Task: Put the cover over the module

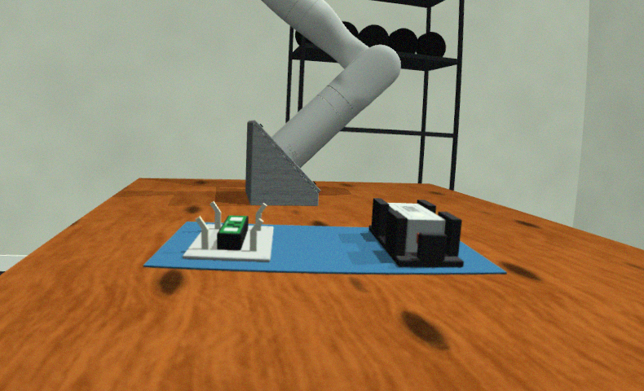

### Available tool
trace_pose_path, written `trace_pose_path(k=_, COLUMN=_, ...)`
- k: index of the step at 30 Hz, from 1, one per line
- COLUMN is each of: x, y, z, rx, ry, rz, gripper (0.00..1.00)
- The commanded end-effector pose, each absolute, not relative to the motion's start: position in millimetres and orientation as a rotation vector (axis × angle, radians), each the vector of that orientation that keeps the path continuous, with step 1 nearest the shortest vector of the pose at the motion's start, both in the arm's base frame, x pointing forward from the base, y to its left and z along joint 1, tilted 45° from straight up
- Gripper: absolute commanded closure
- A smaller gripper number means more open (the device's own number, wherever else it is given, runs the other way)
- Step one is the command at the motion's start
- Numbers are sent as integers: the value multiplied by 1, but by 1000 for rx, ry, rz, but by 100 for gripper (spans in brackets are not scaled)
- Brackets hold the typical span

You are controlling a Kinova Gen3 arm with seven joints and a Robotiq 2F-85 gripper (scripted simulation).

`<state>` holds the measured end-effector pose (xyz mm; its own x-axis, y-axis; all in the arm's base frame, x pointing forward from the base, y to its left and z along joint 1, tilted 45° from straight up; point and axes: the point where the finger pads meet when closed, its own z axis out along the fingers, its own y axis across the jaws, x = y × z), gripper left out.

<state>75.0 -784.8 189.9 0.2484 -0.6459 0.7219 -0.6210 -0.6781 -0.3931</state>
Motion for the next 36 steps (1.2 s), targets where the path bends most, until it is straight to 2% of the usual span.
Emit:
trace_pose_path(k=1, x=75, y=-785, z=191, rx=-2462, ry=1248, rz=-1447, gripper=0)
trace_pose_path(k=17, x=75, y=-785, z=191, rx=-2462, ry=1248, rz=-1447, gripper=0)
trace_pose_path(k=27, x=101, y=-731, z=188, rx=-2506, ry=1105, rz=-1204, gripper=0)
trace_pose_path(k=36, x=105, y=-720, z=186, rx=-2510, ry=1078, rz=-1155, gripper=0)
